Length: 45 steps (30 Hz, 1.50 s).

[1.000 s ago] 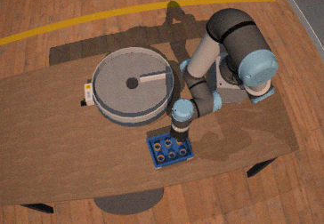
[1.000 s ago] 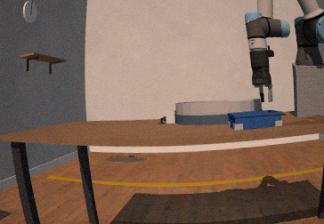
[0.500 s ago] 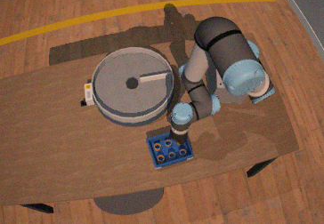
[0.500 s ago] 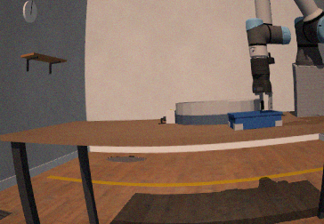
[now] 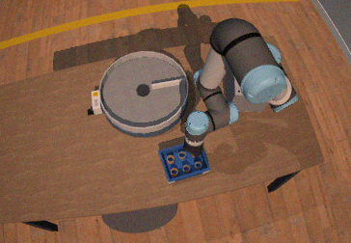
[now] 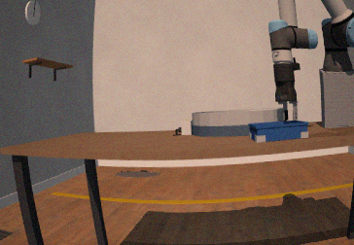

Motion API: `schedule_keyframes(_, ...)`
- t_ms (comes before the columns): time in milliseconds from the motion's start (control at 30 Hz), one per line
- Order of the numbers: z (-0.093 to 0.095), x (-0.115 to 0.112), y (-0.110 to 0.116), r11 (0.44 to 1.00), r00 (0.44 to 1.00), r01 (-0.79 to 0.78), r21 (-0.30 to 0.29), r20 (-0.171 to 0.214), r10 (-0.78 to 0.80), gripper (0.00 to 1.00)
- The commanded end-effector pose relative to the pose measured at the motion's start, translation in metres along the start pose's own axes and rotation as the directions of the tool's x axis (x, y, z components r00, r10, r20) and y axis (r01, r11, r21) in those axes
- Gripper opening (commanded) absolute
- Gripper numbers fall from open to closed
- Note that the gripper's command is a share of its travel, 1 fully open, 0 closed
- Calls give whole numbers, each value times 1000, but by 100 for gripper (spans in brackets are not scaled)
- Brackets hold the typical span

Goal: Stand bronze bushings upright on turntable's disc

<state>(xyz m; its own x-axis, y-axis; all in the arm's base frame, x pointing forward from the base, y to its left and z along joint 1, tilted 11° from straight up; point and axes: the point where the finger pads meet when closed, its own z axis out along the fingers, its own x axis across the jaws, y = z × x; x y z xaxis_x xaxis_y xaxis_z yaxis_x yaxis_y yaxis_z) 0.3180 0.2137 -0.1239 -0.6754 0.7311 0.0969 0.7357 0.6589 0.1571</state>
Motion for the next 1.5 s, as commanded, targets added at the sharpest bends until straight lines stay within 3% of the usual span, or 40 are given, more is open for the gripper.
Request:
schedule_keyframes(0,0,-1,2,1000,1000,2,-3,2,-2,76)
schedule_keyframes(600,0,-1,2,1000,1000,2,-3,2,-2,76)
schedule_keyframes(1000,17,-1,3,1000,1000,3,-3,2,-3,76)
schedule_keyframes(1467,20,-1,2,1000,1000,2,-3,2,-2,76)
